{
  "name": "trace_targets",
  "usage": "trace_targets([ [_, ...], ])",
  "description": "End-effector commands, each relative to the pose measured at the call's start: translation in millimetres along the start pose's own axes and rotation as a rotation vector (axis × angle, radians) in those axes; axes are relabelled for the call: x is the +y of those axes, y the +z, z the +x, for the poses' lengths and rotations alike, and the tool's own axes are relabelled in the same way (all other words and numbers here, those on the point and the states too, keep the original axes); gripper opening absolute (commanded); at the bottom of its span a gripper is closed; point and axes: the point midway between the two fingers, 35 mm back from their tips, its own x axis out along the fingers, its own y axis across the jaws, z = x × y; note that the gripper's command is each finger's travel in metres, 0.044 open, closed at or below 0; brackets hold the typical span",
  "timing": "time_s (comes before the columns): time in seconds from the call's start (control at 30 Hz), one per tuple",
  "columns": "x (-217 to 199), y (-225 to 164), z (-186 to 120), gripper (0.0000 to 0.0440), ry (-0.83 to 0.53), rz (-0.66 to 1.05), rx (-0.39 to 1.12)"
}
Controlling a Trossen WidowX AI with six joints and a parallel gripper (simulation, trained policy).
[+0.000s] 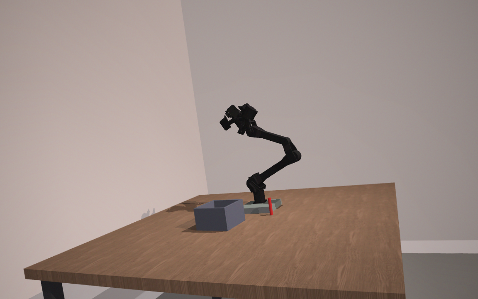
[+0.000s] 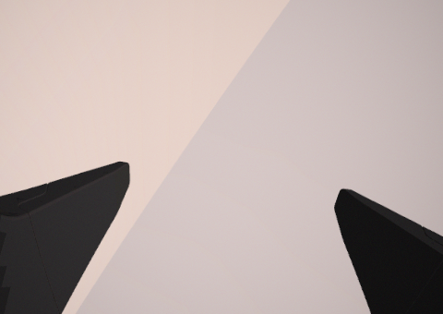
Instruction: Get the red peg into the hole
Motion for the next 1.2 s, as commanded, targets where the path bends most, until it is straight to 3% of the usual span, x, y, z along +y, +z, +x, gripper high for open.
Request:
trace_targets([
  [0.0,23,-3,3,0.044,0.087,0.012,0.015],
  [0.27,89,-3,-6,0.044,0.36,0.044,0.038],
  [0.53,150,2,-34,0.044,0.634,0.063,0.05],
  [0.83,205,13,-87,0.044,0.943,0.079,0.057],
  [1.17,241,28,-167,0.044,1.283,0.093,0.073],
])
